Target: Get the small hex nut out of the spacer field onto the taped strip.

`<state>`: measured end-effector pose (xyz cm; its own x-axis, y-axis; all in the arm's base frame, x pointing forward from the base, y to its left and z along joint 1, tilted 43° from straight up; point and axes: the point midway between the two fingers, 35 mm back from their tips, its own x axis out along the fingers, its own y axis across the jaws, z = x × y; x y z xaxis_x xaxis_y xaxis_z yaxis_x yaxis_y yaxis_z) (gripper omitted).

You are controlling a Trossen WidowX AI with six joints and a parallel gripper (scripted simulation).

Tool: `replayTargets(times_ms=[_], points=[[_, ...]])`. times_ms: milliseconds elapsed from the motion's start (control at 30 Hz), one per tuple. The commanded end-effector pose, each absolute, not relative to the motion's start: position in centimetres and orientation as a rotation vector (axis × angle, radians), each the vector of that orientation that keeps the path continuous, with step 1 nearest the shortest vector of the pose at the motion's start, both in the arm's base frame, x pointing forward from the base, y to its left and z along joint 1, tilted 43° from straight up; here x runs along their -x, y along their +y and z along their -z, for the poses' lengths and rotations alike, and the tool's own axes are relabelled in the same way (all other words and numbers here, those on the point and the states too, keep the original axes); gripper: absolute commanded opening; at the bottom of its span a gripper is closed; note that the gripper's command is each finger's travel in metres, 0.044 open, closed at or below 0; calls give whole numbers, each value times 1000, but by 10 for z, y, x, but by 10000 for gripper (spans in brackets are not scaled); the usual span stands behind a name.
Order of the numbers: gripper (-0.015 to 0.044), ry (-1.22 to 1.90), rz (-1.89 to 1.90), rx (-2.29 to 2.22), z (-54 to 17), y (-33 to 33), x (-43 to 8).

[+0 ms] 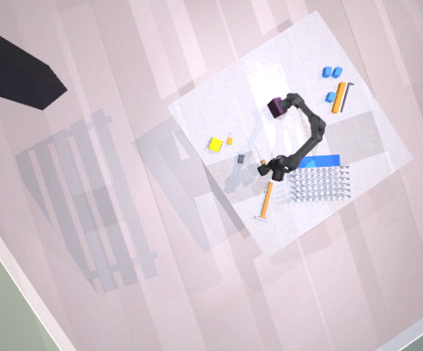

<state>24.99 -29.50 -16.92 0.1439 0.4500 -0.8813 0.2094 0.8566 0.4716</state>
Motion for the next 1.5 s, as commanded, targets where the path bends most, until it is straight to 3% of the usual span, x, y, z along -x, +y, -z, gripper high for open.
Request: replayTargets(times_ms=[0, 1467], points=[[0, 1406, -232, -501, 166, -289, -244], [0, 1380, -263, -448, 206, -250, -253]])
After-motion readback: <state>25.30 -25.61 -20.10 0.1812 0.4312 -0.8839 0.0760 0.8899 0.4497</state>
